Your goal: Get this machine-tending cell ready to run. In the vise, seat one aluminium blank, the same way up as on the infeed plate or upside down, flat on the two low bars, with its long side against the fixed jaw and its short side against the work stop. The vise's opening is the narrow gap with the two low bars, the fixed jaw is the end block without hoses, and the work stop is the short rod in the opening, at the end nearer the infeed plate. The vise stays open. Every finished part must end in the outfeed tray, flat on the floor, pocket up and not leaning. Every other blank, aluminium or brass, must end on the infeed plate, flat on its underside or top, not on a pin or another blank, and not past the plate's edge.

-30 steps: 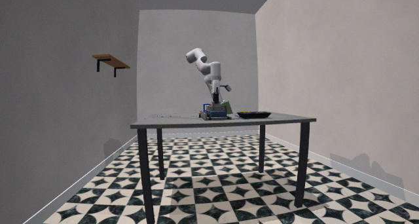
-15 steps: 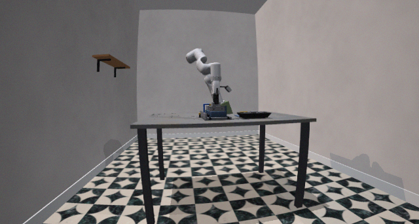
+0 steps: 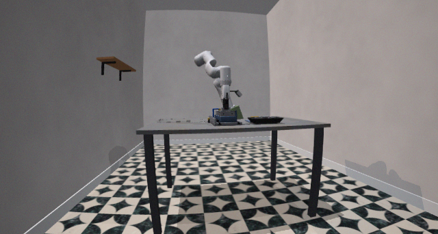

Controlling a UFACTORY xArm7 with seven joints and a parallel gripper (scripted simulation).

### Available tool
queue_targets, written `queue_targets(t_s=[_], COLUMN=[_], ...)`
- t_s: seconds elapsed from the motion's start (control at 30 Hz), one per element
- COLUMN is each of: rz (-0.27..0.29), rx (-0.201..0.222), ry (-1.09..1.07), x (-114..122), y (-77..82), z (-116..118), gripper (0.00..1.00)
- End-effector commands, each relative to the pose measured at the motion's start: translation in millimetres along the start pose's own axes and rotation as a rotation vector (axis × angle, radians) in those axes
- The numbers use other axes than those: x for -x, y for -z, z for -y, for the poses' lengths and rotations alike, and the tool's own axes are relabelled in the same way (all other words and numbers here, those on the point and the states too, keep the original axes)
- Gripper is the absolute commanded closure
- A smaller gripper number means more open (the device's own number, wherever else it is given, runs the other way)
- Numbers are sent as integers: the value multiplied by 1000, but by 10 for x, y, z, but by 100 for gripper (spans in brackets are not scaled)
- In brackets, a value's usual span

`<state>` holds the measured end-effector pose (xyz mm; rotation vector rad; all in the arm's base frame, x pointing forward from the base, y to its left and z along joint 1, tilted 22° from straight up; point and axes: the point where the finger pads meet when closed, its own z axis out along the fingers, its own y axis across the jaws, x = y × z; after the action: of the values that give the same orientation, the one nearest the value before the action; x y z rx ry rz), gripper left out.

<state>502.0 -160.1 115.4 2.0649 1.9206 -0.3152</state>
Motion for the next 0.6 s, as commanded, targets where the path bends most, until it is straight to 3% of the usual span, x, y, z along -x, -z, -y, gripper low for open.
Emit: queue_targets(t_s=[0.0, 0.57], rz=[1, 1], rx=[5, 5], ry=[0, 0], x=[-2, -2], y=[9, -7], z=[-16, -17], gripper=[100, 100])
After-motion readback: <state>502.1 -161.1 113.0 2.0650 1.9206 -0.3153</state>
